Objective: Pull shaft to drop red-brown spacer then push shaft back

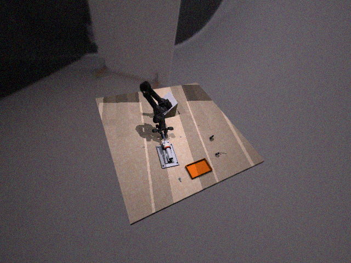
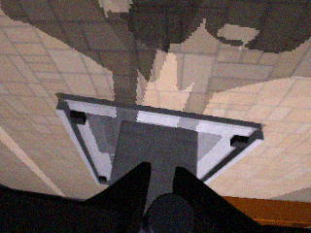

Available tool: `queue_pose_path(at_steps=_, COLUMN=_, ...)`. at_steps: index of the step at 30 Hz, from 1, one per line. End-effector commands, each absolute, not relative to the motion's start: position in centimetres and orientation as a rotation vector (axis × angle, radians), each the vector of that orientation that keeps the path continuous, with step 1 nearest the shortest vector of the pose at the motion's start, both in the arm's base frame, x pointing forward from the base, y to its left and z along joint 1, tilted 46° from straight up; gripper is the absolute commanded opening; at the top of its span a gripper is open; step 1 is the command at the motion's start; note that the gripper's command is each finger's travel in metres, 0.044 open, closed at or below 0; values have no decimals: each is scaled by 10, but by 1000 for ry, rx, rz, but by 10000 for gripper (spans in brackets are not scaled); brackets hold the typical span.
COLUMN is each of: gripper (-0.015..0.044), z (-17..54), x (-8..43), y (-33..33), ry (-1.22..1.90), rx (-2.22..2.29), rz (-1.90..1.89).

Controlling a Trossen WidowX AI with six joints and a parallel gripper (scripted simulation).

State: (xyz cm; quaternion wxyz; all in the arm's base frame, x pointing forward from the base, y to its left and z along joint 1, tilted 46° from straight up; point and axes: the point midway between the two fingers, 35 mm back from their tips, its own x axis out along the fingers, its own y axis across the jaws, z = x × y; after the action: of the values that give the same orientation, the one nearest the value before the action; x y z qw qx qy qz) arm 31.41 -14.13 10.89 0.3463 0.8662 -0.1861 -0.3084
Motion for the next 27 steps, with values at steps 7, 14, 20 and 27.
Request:
queue_pose_path(at_steps=7, gripper=0, z=109, x=313, y=-141, ry=-480, rx=2244, rz=-799)
queue_pose_path(at_steps=14, gripper=0, z=109, x=312, y=-141, ry=-480, rx=2244, rz=-799)
queue_pose_path(at_steps=20, gripper=0, z=109, x=311, y=-141, ry=-480, rx=2244, rz=-799)
queue_pose_path(at_steps=27, gripper=0, z=109, x=311, y=-141, ry=-480, rx=2244, rz=-799)
